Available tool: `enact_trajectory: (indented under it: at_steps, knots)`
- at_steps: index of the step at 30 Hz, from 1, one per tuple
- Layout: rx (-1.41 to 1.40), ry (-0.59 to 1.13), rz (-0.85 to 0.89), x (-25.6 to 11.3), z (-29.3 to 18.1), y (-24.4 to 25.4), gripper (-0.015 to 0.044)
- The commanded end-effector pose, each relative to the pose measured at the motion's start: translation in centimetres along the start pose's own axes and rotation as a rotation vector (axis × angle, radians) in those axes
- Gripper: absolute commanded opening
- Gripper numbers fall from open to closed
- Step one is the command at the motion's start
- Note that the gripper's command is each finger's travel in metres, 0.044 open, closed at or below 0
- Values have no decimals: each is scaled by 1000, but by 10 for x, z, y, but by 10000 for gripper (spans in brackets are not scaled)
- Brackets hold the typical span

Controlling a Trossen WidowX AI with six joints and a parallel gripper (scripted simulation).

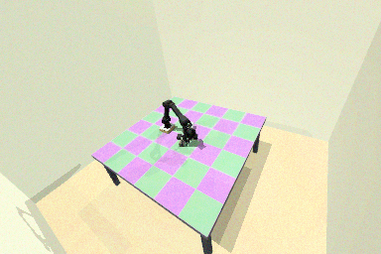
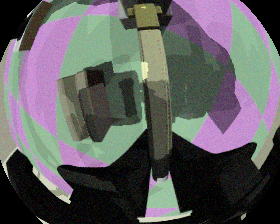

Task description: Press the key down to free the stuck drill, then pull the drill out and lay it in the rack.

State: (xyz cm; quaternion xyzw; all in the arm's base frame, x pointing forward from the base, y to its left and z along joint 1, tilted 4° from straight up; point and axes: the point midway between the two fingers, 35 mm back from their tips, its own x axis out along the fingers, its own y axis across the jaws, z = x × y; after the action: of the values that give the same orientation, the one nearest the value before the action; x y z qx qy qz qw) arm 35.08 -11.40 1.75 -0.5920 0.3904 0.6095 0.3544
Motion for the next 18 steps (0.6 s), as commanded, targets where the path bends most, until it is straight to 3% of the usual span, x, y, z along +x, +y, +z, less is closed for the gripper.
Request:
enact_trajectory:
  at_steps: [1,18]
  knots:
    - [4,5,-3,-3,-1,0,0]
    - [4,5,-3,-6,0,0,0]
